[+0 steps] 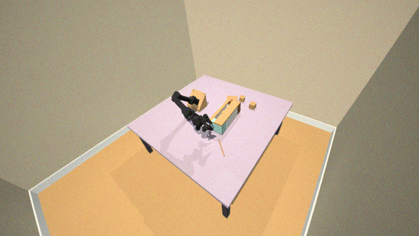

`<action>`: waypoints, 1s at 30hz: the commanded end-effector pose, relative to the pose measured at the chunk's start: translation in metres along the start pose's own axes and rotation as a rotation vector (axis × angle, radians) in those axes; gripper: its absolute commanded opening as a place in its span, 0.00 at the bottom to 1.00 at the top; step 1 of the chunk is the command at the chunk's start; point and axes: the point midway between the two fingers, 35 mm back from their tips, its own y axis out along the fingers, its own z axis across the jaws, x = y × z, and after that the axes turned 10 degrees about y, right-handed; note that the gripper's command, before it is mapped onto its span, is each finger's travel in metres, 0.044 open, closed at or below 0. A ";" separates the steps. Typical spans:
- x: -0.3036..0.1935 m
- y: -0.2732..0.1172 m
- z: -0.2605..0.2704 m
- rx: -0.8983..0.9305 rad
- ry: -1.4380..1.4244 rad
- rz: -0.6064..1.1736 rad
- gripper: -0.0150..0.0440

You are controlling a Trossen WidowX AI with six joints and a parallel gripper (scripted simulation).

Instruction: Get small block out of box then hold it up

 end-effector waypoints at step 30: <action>-0.087 0.053 -0.296 -0.242 -0.827 -0.900 0.93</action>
